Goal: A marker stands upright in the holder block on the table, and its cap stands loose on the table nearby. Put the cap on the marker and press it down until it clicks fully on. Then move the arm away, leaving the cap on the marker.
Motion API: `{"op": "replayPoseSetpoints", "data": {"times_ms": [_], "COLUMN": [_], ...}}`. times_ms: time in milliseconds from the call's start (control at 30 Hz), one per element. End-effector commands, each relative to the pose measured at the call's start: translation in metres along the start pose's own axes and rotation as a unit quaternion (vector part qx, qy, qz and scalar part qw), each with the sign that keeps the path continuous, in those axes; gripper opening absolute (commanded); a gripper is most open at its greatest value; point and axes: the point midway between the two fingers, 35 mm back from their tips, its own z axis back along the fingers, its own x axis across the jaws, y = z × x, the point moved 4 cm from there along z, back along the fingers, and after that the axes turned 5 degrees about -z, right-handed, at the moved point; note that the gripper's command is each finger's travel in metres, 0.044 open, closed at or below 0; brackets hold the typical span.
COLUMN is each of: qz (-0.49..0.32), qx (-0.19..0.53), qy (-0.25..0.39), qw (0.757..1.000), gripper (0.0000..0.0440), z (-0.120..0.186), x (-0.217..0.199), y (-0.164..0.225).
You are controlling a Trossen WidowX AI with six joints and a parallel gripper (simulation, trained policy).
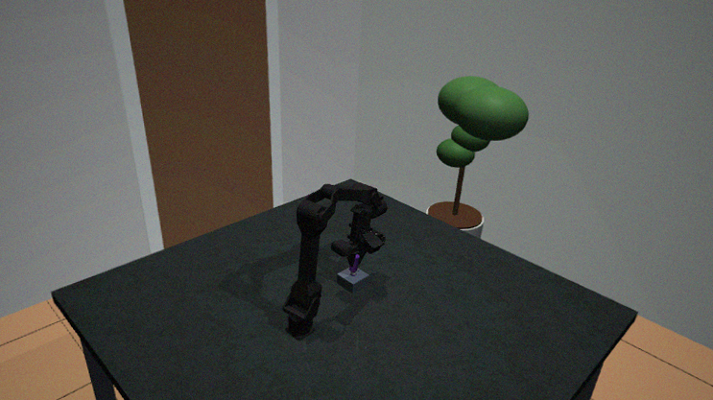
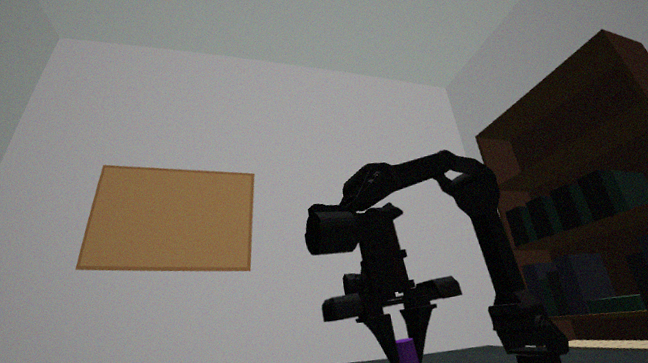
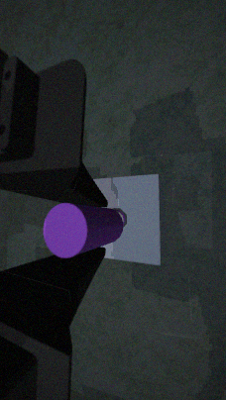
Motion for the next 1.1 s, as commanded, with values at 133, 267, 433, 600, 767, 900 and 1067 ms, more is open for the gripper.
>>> {"op": "replayPoseSetpoints", "data": {"times_ms": [133,267,433,600,767,900,1067], "qz": [0.010,0.011,0.011,0.011,0.013,0.014,0.015], "qx": [-0.010,-0.010,-0.010,-0.010,-0.010,-0.008,-0.003], "qy": [0.030,0.036,0.037,0.038,0.046,0.052,0.048], "qw": [0.999,0.999,0.999,0.999,0.999,0.999,0.999], "gripper": [0.0070,0.0091,0.0118,0.0149,0.0191,0.0240,0.0358], "z": [-0.020,-0.021,-0.021,-0.021,-0.023,-0.023,-0.023], "x": [-0.005,-0.007,-0.008,-0.008,-0.012,-0.016,-0.018], "y": [0.000,0.000,0.000,0.000,-0.001,-0.002,-0.002]}}
